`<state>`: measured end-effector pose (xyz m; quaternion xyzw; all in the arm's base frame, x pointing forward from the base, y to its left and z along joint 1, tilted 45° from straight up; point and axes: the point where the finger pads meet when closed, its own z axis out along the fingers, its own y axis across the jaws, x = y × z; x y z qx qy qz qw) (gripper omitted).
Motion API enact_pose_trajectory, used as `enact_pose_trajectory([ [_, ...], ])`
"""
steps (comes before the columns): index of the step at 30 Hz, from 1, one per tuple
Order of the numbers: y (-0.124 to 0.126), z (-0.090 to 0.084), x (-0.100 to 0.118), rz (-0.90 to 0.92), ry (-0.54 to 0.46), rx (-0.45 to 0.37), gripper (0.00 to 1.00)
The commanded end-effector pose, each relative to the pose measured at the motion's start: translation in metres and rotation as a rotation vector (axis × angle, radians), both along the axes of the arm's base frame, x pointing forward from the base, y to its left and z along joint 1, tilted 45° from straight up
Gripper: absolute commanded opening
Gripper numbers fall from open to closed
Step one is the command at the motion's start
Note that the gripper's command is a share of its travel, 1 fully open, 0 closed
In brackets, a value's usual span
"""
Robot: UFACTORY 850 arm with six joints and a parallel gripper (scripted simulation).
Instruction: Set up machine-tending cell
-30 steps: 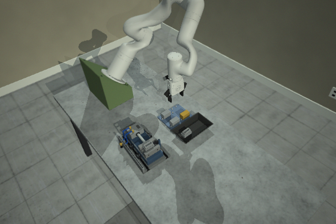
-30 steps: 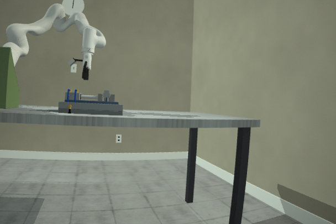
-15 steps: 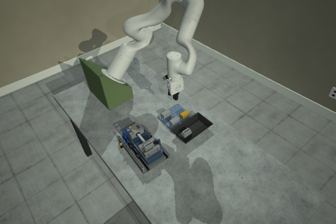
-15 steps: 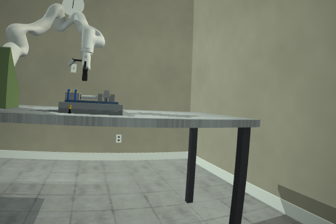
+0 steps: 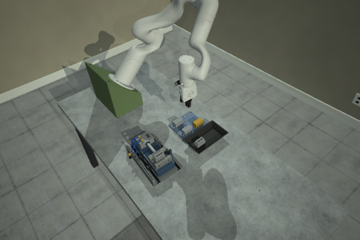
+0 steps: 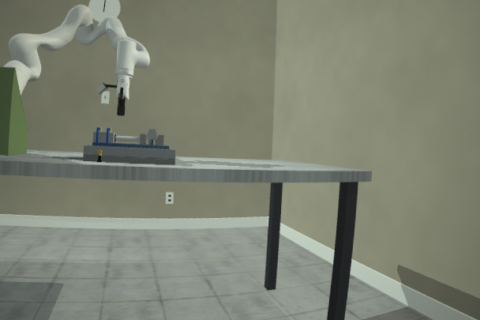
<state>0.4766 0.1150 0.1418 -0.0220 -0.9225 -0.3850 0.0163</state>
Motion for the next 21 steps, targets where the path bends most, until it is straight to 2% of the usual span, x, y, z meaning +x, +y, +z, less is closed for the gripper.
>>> enact_pose_trajectory([
  [1, -0.0004, 0.0005, 0.0007, -0.001, -0.001, 0.0, 0.0],
  [21, 0.0033, -0.0031, 0.0006, -0.001, -0.001, 0.0, 0.0],
])
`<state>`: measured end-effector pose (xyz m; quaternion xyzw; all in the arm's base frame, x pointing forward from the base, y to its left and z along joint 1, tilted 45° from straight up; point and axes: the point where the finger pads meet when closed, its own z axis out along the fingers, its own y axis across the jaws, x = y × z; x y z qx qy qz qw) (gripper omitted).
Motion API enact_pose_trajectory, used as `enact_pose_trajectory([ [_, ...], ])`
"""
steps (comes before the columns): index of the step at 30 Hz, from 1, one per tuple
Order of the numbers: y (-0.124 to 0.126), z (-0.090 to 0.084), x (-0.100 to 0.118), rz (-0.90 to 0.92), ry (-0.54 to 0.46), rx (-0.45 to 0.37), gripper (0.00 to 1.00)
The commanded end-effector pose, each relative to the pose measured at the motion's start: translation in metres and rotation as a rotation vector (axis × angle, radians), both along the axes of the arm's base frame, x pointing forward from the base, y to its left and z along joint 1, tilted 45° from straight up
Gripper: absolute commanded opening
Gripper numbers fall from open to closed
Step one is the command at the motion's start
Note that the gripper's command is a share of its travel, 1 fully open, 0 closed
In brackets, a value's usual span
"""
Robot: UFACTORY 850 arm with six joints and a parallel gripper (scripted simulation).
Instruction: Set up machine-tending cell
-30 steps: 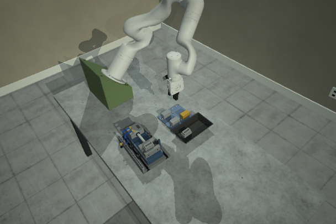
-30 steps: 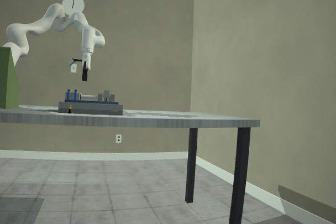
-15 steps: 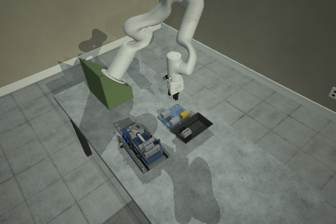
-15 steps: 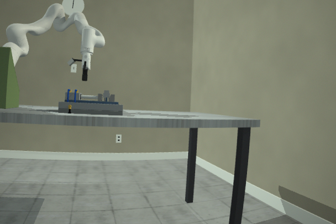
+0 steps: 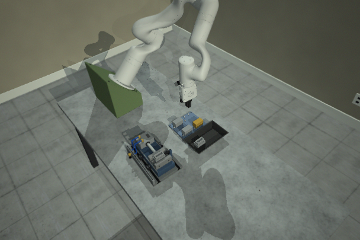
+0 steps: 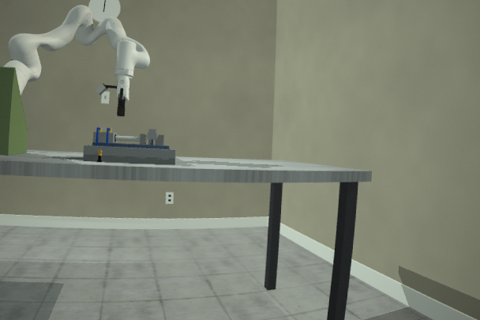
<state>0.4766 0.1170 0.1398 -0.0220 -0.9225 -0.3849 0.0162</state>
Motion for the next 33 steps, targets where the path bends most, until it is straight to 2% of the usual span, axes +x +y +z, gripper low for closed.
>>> enact_pose_trajectory([
  [1, 0.002, -0.002, 0.001, -0.001, -0.001, 0.0, 0.0],
  [33, 0.039, -0.038, 0.0, -0.001, -0.001, 0.0, 0.0],
])
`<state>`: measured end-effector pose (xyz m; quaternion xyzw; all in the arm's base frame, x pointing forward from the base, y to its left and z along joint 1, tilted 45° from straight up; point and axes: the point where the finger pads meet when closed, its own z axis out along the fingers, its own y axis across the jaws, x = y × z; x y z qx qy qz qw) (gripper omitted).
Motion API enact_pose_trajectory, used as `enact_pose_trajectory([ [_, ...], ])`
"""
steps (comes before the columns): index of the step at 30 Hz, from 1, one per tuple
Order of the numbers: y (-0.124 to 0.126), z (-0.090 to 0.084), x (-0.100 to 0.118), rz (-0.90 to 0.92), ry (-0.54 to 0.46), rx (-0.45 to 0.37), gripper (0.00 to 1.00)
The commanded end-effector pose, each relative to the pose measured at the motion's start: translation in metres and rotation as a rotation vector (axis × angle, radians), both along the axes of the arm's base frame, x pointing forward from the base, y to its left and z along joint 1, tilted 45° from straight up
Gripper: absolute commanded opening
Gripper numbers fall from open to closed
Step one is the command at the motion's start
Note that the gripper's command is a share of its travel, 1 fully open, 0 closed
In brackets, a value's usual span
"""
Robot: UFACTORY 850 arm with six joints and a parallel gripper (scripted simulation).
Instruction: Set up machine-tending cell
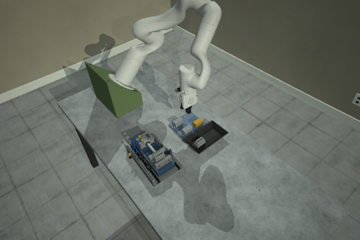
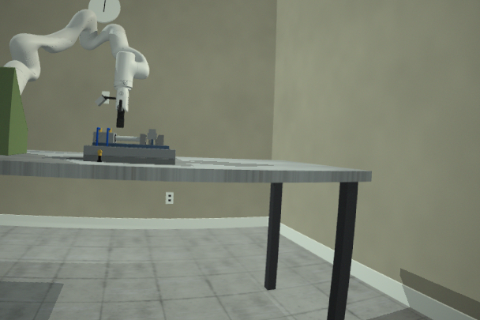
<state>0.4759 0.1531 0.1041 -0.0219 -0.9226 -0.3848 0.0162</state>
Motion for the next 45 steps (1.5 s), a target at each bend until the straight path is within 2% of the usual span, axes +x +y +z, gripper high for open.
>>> enact_pose_trajectory([
  [1, 0.0038, -0.0037, 0.0006, -0.001, -0.001, 0.0, 0.0],
  [12, 0.0102, -0.01, 0.0005, -0.001, -0.001, 0.0, 0.0],
  [45, 0.0106, -0.0104, 0.0005, -0.001, -0.001, 0.0, 0.0],
])
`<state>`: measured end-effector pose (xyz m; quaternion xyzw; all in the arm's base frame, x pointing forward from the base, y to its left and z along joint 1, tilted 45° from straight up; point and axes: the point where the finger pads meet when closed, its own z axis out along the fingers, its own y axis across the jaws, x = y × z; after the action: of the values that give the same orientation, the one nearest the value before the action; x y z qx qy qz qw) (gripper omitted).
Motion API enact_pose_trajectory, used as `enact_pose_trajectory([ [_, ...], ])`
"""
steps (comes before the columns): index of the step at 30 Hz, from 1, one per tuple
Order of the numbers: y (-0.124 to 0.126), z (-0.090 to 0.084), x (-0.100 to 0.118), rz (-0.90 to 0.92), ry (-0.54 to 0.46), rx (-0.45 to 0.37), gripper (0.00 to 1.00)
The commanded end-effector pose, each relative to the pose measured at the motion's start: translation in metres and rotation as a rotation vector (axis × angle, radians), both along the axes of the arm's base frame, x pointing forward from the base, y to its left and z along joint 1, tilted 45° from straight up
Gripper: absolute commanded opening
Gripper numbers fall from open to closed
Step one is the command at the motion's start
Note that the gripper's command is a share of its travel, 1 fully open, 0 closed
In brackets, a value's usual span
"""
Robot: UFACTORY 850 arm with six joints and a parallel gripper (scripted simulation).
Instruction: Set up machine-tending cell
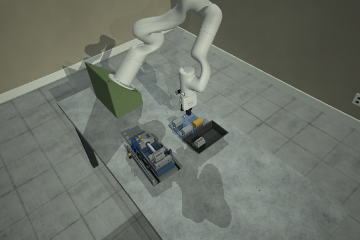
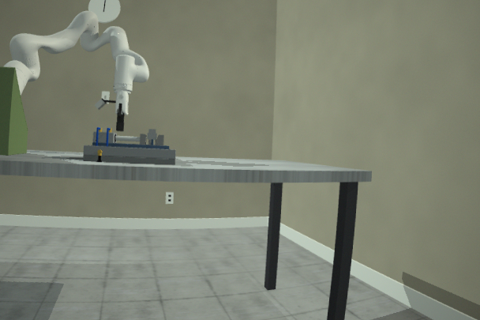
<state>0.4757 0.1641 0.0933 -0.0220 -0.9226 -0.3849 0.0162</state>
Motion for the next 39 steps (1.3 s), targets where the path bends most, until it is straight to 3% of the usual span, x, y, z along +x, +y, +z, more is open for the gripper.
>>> enact_pose_trajectory([
  [1, 0.0, 0.0, 0.001, -0.001, -0.001, 0.0, 0.0],
  [20, -0.003, 0.003, 0.001, -0.001, -0.001, 0.0, 0.0],
  [39, -0.032, 0.031, 0.001, -0.001, -0.001, 0.0, 0.0],
])
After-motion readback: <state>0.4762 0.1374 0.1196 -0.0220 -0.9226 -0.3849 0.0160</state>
